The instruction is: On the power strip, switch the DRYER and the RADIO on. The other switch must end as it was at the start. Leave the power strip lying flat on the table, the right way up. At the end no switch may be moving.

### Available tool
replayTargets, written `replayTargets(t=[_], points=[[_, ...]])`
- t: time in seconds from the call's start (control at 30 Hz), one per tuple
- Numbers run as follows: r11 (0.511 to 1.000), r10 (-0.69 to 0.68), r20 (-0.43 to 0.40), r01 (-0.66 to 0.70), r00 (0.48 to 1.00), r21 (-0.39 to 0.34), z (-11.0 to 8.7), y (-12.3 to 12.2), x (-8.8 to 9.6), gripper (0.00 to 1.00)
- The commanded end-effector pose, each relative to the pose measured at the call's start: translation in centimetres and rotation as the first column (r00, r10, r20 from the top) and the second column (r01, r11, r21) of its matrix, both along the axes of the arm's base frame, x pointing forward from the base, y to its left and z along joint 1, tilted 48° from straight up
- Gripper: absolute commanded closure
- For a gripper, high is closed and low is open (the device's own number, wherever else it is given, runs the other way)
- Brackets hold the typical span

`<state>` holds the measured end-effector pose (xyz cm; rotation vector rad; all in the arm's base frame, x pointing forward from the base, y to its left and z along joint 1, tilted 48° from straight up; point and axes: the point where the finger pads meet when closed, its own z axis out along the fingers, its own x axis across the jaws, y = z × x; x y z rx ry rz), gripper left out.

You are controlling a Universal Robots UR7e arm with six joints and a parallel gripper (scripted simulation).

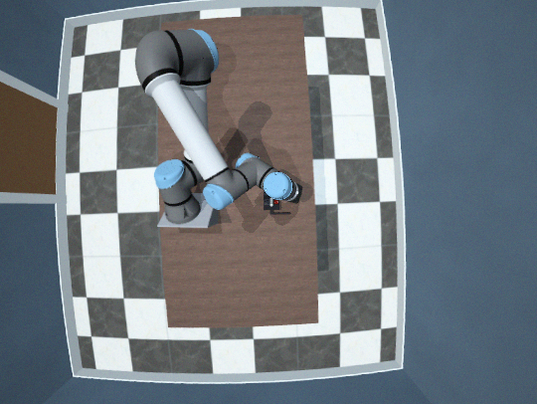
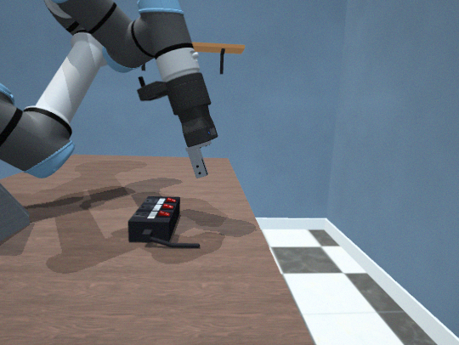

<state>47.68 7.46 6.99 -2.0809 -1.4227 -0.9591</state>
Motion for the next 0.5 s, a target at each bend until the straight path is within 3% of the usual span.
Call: replayTargets(t=[0.0, 0.03, 0.47], points=[[1.0, -0.001, 0.001, 0.001, 1.0, 0.0, 0.02, -0.04, 0.03, 1.0], [1.0, -0.001, 0.001, 0.001, 1.0, 0.0, 0.02, -0.04, 0.03, 0.0], [1.0, -0.001, 0.001, 0.001, 1.0, 0.0, 0.02, -0.04, 0.03, 0.0]])
